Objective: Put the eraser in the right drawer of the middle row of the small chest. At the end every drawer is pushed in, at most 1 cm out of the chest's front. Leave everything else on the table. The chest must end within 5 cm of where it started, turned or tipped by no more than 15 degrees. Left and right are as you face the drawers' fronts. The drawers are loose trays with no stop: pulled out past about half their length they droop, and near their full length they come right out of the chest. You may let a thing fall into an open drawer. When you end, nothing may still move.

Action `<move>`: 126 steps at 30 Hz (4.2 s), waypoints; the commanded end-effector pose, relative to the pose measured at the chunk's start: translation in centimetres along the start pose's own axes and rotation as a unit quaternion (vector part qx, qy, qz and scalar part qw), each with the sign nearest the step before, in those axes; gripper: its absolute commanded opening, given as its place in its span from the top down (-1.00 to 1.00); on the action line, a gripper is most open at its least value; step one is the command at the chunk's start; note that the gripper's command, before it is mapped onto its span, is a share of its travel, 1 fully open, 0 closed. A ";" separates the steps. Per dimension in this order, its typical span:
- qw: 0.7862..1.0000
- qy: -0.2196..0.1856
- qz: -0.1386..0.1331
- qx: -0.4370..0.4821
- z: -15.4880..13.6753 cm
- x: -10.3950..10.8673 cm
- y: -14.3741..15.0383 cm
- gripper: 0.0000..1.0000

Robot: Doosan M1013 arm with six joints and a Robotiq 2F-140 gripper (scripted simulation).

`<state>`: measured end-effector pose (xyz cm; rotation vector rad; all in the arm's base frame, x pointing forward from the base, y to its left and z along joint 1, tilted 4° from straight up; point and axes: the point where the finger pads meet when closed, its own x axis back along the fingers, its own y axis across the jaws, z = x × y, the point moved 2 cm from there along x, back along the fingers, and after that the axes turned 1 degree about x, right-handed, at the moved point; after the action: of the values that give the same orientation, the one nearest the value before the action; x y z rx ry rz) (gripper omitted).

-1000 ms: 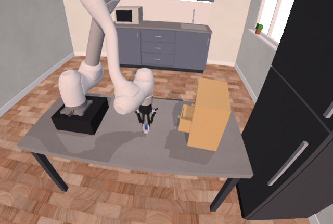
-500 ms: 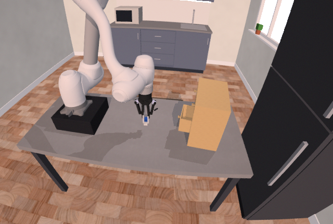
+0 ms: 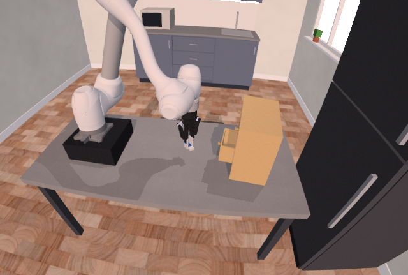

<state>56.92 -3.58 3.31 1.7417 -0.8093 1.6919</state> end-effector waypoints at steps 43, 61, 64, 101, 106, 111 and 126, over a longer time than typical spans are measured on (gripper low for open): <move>0.935 -0.009 0.015 0.353 0.8 8.2 -4.4 0.77; 0.935 -0.009 0.015 0.353 1.0 14.5 -4.3 0.77; 0.935 -0.009 0.015 0.353 1.1 14.9 -4.3 0.77; 0.927 0.128 0.063 0.348 0.2 14.5 -3.6 0.77; 0.918 0.181 0.082 0.343 -0.2 14.3 -3.3 0.77; 0.901 0.253 0.108 0.335 -0.7 13.9 -2.9 0.77; 0.863 0.358 0.151 0.322 -1.6 13.3 -2.6 0.77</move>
<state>58.06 -1.21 16.73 1.1856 -0.1611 2.7921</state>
